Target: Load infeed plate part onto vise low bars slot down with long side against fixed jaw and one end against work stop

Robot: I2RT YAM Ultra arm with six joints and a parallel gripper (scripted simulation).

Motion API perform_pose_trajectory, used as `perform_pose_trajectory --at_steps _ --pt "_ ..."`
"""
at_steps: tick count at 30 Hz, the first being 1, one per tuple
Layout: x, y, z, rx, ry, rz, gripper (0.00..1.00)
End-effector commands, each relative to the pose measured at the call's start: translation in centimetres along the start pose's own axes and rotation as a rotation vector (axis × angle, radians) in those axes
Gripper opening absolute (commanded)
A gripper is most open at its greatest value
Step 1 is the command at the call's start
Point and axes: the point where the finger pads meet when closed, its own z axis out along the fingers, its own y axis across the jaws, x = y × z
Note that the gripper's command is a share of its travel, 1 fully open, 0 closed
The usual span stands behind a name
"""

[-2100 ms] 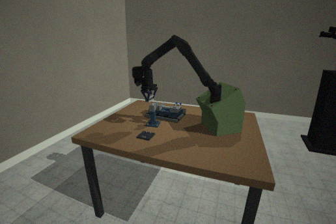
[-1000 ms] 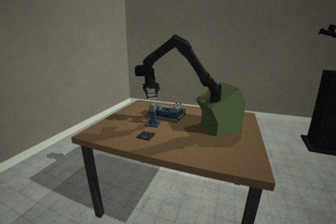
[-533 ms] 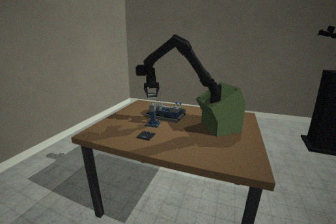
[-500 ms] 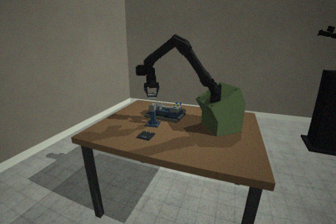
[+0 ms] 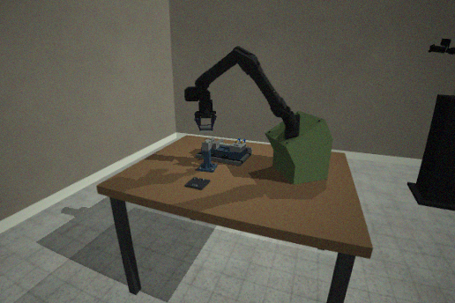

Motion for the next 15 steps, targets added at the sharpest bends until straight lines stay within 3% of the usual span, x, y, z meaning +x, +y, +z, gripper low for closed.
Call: perform_pose_trajectory --at_steps 1,15 --pt "-0.66 0.08 -1.46 -0.043 -0.017 0.056 0.0" --pt "-0.94 0.21 -1.8 -0.048 -0.017 0.115 0.0"
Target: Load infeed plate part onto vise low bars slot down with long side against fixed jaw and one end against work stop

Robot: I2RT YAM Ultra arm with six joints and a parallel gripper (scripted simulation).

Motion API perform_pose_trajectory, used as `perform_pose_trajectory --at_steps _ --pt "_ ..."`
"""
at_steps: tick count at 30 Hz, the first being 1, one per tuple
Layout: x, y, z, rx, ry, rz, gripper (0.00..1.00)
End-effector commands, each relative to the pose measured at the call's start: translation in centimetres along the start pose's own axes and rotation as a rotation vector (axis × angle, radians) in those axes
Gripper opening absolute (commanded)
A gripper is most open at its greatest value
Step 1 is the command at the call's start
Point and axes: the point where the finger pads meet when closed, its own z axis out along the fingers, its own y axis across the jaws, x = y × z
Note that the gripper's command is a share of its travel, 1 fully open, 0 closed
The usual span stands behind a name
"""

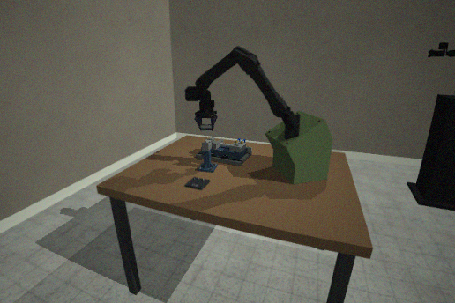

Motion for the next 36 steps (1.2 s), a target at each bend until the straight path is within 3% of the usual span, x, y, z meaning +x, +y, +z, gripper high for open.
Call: perform_pose_trajectory --at_steps 1,36 --pt "-0.5 0.4 -1.76 -0.048 -0.014 0.029 0.0" --pt "-0.6 0.28 -1.67 -0.045 -0.014 0.041 0.0"
